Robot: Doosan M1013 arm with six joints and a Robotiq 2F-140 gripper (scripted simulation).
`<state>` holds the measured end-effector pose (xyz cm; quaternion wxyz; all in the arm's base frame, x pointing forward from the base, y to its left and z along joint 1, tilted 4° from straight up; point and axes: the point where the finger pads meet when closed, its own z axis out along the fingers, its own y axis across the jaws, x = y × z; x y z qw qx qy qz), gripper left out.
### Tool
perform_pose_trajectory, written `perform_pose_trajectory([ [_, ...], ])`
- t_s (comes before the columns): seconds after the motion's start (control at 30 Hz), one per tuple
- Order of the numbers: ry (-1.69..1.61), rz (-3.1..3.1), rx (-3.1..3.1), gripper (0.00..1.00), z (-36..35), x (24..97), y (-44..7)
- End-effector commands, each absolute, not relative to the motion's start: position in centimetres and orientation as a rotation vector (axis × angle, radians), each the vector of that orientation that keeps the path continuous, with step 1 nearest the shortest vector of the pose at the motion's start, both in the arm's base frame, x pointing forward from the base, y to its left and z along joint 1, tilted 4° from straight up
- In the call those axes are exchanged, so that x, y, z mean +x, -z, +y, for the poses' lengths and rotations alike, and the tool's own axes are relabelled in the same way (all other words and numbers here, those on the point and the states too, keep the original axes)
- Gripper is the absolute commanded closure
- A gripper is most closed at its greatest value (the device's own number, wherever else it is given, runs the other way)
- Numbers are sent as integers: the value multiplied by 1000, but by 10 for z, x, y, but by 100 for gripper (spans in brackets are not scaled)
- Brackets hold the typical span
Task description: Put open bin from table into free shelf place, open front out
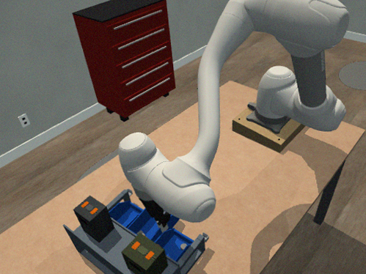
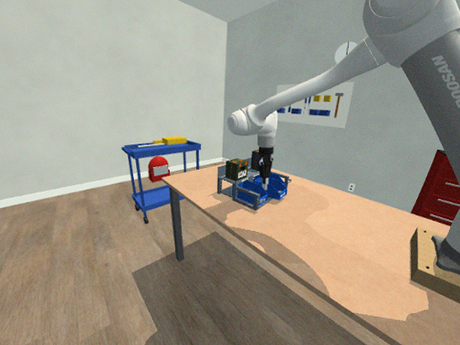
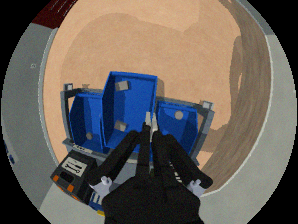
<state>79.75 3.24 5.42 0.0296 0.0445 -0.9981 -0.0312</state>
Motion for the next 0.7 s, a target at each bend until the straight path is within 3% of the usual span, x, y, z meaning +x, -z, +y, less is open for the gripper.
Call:
perform_pose_trajectory([
  [0.0, 97, -3079, 137, 100, 32, 799, -54],
  [0.67, 97, -3081, 137, 100, 33, 800, -54],
])
